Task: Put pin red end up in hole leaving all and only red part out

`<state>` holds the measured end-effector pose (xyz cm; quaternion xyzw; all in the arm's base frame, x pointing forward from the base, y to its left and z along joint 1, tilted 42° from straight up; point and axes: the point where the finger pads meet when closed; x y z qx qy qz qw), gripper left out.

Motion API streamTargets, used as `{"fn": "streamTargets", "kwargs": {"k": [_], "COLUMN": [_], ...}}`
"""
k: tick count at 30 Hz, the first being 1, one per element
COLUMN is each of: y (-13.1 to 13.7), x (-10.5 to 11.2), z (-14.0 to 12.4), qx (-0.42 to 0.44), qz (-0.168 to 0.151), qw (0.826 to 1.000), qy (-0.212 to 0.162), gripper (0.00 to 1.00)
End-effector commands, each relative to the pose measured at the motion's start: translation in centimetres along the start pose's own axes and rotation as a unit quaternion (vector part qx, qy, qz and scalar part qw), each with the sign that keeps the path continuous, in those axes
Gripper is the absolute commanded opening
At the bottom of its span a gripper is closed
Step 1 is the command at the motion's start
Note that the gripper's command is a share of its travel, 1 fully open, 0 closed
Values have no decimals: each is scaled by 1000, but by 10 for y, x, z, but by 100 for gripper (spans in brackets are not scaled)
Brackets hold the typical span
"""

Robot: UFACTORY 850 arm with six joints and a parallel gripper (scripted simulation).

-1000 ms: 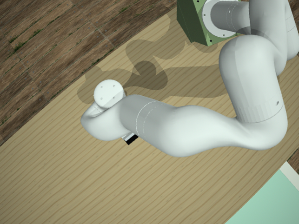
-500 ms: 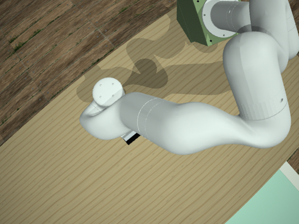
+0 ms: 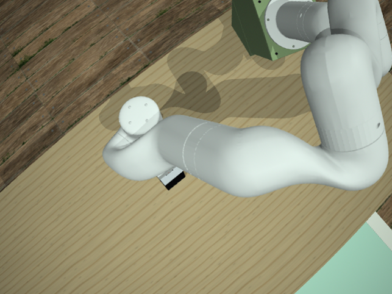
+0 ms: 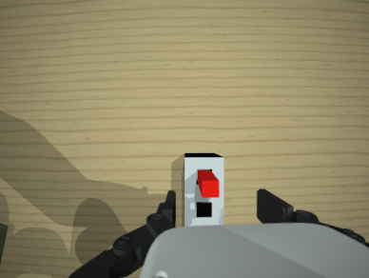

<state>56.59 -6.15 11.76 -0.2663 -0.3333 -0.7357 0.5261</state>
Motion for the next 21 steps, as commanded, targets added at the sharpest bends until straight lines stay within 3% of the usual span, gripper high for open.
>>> {"fn": "streamTargets", "kwargs": {"k": [1,13,14,17,21], "y": [3,3,-41,-50,-89], "x": [29,29,77,86,131], "z": [1,1,-24,-28,-51], "qx": [1,1,1,1,1], "qz": [-2,-2,-2,-2,-2], "qw": [1000,1000,1000,1000,1000], "qy": [0,0,0,0,0], "gripper": [100,100,100,100,100]}}
Point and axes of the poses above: the point where the finger pads meet when closed, its own x axis back along the fingers, its own y axis across the jaws, z = x × y, and after that the axes turned 2 degrees about x, right-handed
